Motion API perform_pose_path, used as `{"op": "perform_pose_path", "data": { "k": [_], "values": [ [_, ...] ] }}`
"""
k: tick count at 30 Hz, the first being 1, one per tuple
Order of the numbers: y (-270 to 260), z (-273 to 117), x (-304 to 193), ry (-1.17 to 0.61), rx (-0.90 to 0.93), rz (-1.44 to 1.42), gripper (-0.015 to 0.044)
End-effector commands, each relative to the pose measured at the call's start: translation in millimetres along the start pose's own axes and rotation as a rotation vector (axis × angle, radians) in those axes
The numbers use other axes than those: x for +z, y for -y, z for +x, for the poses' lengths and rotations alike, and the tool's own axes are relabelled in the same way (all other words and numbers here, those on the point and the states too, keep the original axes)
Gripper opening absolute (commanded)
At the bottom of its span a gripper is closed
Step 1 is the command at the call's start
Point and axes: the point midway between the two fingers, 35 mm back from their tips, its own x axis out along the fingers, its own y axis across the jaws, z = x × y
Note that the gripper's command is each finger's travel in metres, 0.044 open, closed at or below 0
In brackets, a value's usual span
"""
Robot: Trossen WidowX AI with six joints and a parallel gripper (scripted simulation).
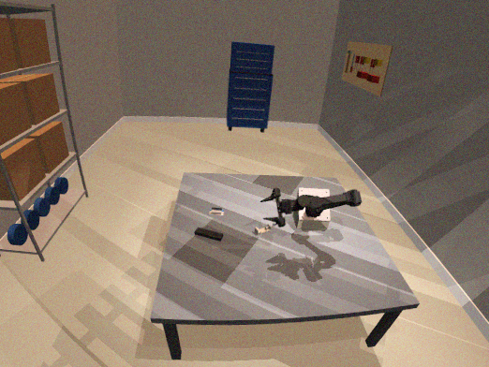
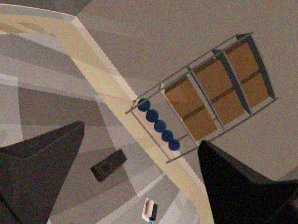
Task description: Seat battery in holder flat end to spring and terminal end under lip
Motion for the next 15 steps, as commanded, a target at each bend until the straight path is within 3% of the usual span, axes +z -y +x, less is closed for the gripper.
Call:
{"op": "perform_pose_path", "data": {
  "k": [1,6,10,15],
  "values": [
    [1,2,-4,-0.015,0.0,0.011,0.0374],
    [23,23,-96,-0.374,-0.048,0.315,0.0243],
    [39,17,-167,-0.645,-0.151,0.608,0.0238],
    [55,-19,-251,-0.988,-0.397,1.092,0.0238]
  ]
}}
